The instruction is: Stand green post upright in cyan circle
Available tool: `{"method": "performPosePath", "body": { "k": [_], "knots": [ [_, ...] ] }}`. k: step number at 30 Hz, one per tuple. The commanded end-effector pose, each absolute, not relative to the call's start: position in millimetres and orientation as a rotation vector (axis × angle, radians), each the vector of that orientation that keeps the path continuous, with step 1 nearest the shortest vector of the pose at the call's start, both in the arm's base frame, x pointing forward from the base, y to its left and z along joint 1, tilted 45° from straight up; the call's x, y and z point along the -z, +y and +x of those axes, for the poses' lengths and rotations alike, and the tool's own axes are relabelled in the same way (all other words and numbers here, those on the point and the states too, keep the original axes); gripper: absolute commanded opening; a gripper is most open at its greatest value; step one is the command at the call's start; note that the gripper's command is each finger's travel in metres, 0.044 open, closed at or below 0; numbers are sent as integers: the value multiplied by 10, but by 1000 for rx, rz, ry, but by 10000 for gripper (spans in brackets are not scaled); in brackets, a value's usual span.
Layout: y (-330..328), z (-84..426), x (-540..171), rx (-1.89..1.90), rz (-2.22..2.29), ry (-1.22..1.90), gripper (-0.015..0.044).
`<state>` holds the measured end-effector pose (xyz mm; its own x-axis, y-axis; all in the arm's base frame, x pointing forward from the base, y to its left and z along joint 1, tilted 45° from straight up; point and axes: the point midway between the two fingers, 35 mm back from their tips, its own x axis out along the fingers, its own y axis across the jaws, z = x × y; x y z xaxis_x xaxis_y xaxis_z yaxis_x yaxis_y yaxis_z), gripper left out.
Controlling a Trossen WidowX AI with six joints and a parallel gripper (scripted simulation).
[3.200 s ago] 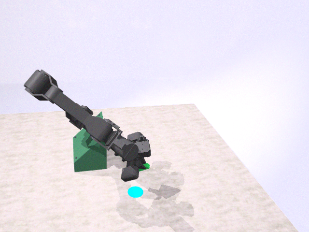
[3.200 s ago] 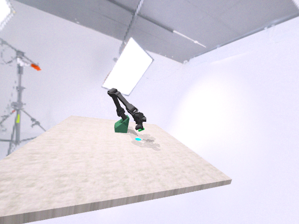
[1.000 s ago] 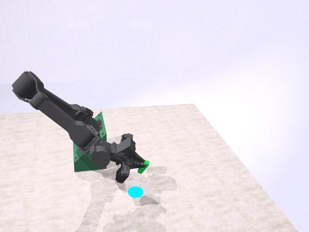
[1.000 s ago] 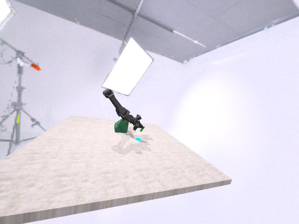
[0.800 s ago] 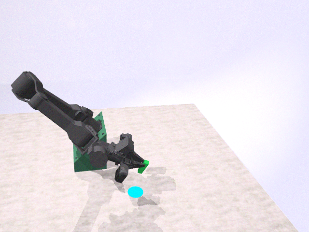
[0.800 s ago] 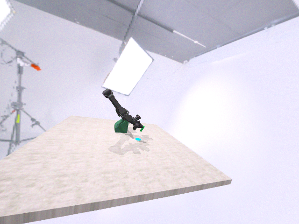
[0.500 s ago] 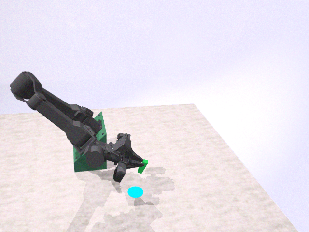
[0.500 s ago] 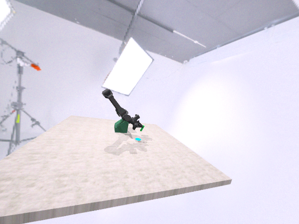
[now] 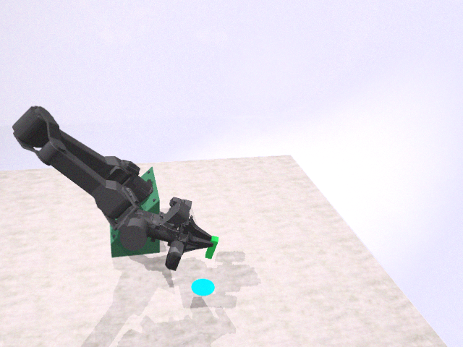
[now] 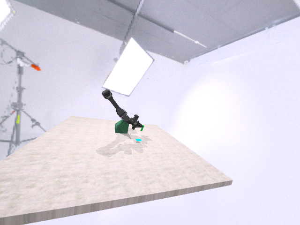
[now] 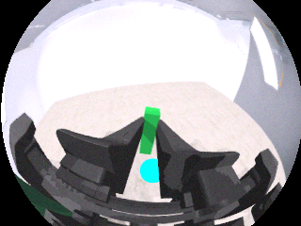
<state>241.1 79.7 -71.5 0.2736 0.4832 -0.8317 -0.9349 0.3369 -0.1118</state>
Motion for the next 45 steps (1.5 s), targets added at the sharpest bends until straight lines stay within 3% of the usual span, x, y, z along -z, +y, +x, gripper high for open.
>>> {"method": "performPosePath", "body": {
  "k": [1, 45],
  "knots": [
    [800, 2399, 676, -1070, -694, 745, 23],
    [752, 2358, 498, -1065, -731, 534, 23]
  ]
}}
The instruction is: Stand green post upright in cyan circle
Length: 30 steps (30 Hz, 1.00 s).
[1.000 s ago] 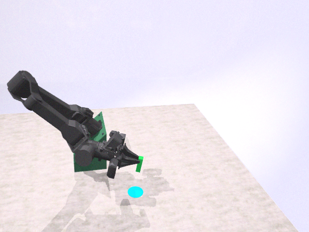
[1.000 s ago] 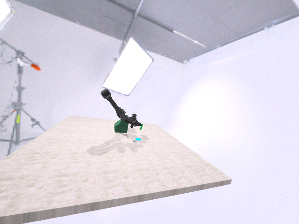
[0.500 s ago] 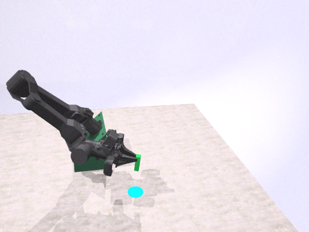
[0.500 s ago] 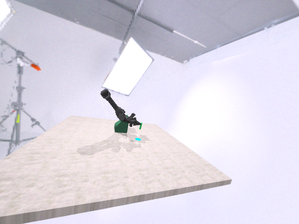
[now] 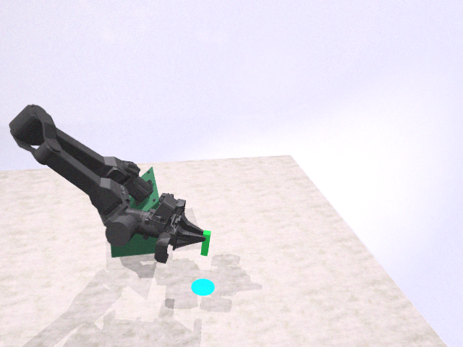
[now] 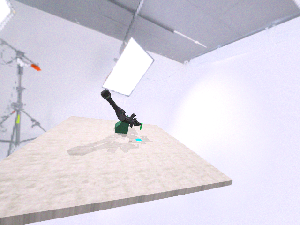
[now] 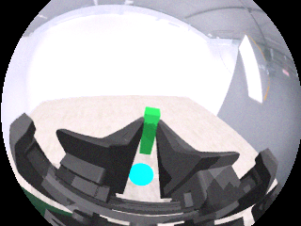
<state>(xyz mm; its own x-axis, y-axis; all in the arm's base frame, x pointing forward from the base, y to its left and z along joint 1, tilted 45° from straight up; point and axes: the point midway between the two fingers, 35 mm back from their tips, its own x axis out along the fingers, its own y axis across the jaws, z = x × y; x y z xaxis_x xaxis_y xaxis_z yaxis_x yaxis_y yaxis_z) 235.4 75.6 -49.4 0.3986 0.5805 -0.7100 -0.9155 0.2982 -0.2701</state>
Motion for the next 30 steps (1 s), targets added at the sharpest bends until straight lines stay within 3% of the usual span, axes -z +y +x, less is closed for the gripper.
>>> {"method": "performPosePath", "body": {
  "k": [1, 30],
  "knots": [
    [734, 2362, 514, -1066, -732, 536, 23],
    [140, 2328, 1122, -1066, -730, 538, 23]
  ]
}}
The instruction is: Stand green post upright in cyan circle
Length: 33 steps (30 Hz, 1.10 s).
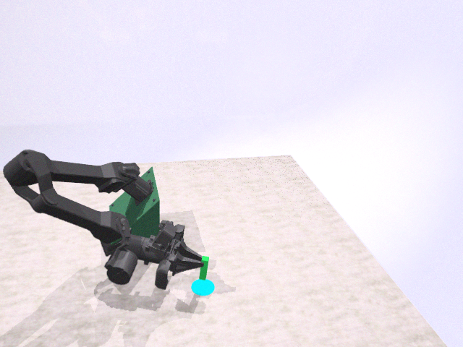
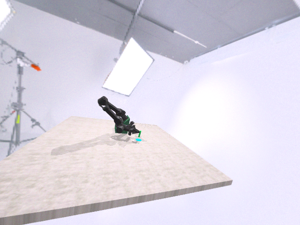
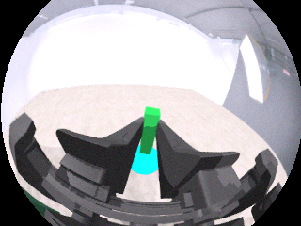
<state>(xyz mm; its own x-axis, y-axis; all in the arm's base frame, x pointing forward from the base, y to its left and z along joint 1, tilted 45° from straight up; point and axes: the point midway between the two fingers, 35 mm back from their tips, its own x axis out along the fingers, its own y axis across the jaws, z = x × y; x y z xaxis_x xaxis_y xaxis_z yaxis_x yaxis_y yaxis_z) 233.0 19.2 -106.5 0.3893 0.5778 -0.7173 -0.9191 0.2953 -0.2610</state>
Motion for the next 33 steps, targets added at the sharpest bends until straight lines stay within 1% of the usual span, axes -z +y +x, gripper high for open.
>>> {"method": "performPosePath", "body": {
  "k": [1, 8, 19, 33],
  "knots": [
    [137, 2327, 1126, -1066, -730, 537, 23],
    [6, 2339, 1279, -1066, -726, 555, 23],
    [2, 2339, 1284, -1066, -726, 555, 23],
    [2, 2339, 1284, -1066, -726, 555, 390]
  ]
}}
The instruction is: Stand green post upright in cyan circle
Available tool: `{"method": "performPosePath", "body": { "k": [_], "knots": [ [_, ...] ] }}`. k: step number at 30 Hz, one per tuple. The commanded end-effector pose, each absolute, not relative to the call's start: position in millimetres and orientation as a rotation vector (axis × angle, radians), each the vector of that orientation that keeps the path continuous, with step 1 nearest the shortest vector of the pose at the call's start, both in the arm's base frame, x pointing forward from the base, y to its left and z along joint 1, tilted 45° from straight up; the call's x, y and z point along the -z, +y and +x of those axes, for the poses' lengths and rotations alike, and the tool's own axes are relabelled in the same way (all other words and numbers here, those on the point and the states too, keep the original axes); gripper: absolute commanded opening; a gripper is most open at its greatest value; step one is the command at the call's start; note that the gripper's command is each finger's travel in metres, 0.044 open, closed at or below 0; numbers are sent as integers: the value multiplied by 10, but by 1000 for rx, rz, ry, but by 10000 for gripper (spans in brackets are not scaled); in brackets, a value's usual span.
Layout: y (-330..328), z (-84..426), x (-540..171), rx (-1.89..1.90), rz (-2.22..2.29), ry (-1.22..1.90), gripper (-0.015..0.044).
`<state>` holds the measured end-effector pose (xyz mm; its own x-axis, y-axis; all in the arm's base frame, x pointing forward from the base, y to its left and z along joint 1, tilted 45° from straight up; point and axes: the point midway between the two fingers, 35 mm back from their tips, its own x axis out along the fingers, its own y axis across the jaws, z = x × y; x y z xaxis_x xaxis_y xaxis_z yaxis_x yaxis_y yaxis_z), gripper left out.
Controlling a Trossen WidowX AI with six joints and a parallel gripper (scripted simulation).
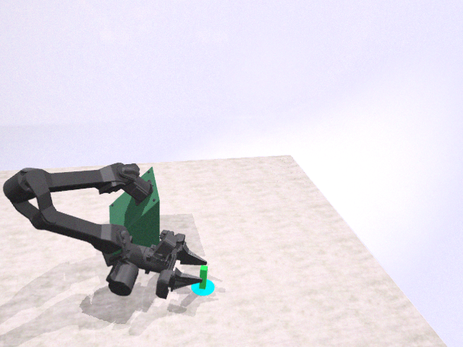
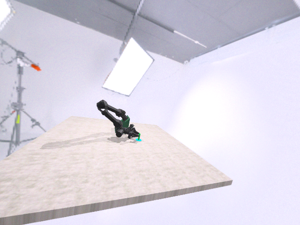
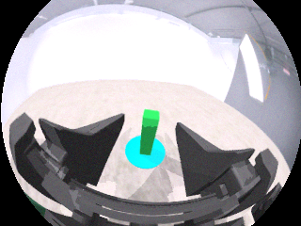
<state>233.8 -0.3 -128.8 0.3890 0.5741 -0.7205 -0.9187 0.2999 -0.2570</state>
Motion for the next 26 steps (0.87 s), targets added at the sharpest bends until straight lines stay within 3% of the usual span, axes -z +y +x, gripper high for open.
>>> {"method": "performPosePath", "body": {
  "k": [1, 26],
  "knots": [
    [2, 2339, 1284, -1066, -726, 555, 400],
    [644, 2364, 667, -1072, -721, 578, 400]
  ]
}}
